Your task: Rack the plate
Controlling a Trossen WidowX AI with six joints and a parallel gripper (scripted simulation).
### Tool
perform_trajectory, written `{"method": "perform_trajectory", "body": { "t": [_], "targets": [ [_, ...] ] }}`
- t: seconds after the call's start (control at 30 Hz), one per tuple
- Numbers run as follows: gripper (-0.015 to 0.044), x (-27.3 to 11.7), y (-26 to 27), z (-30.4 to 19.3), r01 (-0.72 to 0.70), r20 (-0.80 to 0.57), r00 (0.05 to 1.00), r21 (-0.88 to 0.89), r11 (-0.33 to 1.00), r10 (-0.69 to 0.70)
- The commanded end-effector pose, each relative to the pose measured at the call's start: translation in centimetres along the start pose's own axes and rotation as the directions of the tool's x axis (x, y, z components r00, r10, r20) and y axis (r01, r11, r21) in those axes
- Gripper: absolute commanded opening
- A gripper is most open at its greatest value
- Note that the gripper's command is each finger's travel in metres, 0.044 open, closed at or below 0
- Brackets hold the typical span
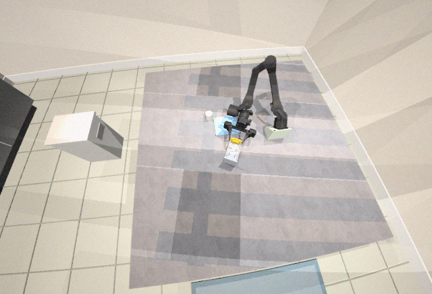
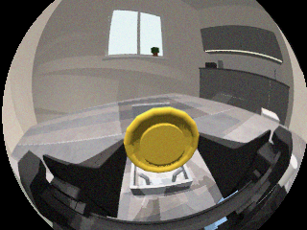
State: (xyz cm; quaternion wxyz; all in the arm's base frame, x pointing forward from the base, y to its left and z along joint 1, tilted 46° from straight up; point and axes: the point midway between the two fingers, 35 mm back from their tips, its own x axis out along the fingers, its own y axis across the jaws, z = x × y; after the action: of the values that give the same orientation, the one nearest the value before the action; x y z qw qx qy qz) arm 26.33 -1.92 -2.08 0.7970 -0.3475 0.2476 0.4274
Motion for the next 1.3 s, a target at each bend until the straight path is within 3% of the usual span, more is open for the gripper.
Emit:
{"method": "perform_trajectory", "body": {
  "t": [0.0,0.9,1.27],
  "targets": [
    [0.0,0.3,0.1,0.0,-0.003,-0.002,1.0,0.006,1.0,0.003],
    [0.0,1.6,0.3,-1.4,0.003,-0.01,1.0,0.001,1.0,-0.003],
    [0.0289,1.6,0.3,-1.4,0.002,-0.009,1.0,-0.003,1.0,-0.002]
  ]
}}
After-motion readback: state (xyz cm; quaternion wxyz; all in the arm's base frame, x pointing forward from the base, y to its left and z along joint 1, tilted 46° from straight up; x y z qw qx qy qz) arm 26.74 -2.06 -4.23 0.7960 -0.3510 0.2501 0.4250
